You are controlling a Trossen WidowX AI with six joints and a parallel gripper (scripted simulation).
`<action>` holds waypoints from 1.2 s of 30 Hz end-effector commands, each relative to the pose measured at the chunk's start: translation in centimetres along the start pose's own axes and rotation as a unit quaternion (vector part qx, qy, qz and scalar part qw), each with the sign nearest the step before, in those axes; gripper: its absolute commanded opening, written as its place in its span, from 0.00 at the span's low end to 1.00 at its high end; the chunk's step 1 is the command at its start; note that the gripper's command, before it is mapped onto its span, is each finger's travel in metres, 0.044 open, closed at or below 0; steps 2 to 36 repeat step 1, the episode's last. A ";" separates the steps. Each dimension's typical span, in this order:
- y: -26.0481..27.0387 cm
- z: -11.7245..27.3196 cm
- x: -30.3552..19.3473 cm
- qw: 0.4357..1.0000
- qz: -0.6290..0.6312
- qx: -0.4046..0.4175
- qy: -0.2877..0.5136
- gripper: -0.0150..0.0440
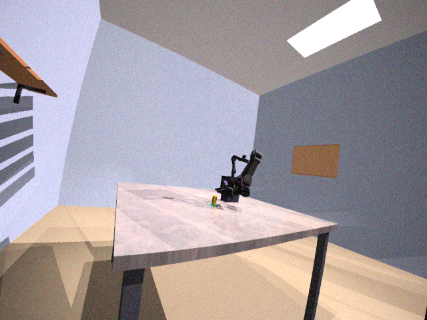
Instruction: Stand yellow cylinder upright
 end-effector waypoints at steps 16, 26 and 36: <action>0.0 0.1 1.0 1.000 0.002 0.000 0.002 0.93; 0.0 0.1 1.0 1.000 0.002 0.000 0.002 0.93; 0.0 0.1 1.0 1.000 0.002 0.000 0.002 0.93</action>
Point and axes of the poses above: the point midway between the two fingers, 35 mm back from their tips, its own z axis back along the fingers, its own y axis across the jaws, x = y × z, the point moved 8 cm from there along z, back along the fingers, and after that the axes turned 12 degrees about -z, right-handed, at the moved point
